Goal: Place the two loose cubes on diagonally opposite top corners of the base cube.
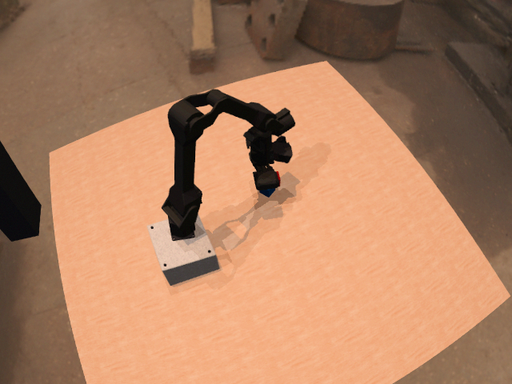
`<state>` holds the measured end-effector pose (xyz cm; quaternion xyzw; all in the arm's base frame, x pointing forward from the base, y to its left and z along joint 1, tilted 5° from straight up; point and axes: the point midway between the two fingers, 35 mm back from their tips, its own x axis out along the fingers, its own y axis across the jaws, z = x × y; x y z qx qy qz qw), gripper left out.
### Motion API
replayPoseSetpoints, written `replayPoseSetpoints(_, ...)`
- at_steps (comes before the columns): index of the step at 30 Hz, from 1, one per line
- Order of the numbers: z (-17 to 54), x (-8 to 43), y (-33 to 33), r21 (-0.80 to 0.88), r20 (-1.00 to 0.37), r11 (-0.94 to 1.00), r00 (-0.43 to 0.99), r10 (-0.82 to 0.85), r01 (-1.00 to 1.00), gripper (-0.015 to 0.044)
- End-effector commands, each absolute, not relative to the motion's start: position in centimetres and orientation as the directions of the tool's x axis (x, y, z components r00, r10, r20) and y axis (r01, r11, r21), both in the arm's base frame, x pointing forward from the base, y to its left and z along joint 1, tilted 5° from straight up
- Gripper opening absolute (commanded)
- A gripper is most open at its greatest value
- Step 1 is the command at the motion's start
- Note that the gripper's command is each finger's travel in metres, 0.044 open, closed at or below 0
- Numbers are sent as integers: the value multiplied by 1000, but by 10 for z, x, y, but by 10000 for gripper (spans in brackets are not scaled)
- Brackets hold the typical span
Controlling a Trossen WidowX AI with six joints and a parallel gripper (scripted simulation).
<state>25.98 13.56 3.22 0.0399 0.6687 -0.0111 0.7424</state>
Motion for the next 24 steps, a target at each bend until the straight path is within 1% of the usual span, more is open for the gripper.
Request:
replayPoseSetpoints(1, 31, 259, 135, 39, -994, 997, 104, 32, 65, 105)
replayPoseSetpoints(4, 31, 259, 135, 39, -994, 997, 104, 32, 65, 105)
replayPoseSetpoints(8, 31, 259, 135, 39, -994, 997, 104, 32, 65, 205)
replayPoseSetpoints(13, 31, 259, 135, 39, -994, 997, 104, 32, 65, 205)
replayPoseSetpoints(24, 55, 257, 135, 44, -994, 997, 105, 37, 70, 205)
